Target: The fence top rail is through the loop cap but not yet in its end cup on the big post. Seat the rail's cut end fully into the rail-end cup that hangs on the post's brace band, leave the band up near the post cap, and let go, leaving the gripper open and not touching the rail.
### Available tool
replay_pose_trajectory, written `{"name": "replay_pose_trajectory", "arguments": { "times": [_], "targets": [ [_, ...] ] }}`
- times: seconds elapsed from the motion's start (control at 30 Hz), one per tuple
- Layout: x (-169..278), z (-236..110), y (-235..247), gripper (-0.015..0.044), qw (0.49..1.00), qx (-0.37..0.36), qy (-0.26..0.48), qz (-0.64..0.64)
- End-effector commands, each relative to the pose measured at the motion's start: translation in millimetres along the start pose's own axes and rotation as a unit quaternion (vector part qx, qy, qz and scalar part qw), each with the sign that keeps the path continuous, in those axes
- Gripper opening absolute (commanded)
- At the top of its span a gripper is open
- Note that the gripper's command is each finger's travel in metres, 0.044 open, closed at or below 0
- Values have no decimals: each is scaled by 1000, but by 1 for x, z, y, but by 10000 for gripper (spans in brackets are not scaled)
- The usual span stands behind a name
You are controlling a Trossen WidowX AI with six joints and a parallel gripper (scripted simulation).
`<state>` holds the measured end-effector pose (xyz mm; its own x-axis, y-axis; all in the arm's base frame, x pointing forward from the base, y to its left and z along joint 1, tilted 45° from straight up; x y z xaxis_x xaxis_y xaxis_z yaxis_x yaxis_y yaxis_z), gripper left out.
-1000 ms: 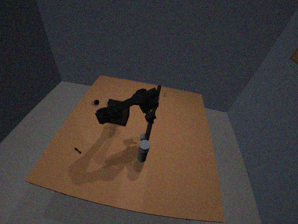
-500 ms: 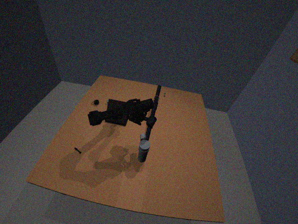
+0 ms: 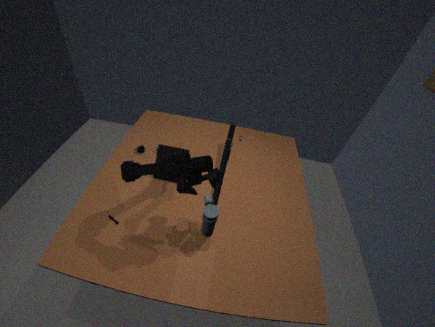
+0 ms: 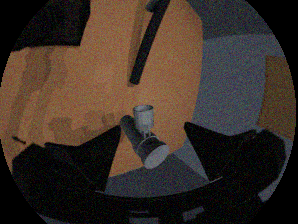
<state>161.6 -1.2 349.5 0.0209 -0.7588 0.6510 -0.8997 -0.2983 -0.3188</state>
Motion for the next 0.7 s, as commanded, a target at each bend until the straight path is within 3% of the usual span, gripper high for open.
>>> {"name": "replay_pose_trajectory", "arguments": {
  "times": [0.0,0.67],
  "targets": [
    [1,1,1,440,1000,2,-3,-12],
    [2,39,11,440,1000,2,-4,-11]
  ]
}}
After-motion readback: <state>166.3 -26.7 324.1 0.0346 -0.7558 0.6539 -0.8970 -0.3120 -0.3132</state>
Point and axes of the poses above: the point midway between the two fingers, 35 mm back from their tips, its own z axis out along the fingers, its own y axis across the jaws, x = y × z, the point moved 10 cm from there along -z, back along the fingers, and after that the axes turned 7 degrees about z, right-handed, at the moved point
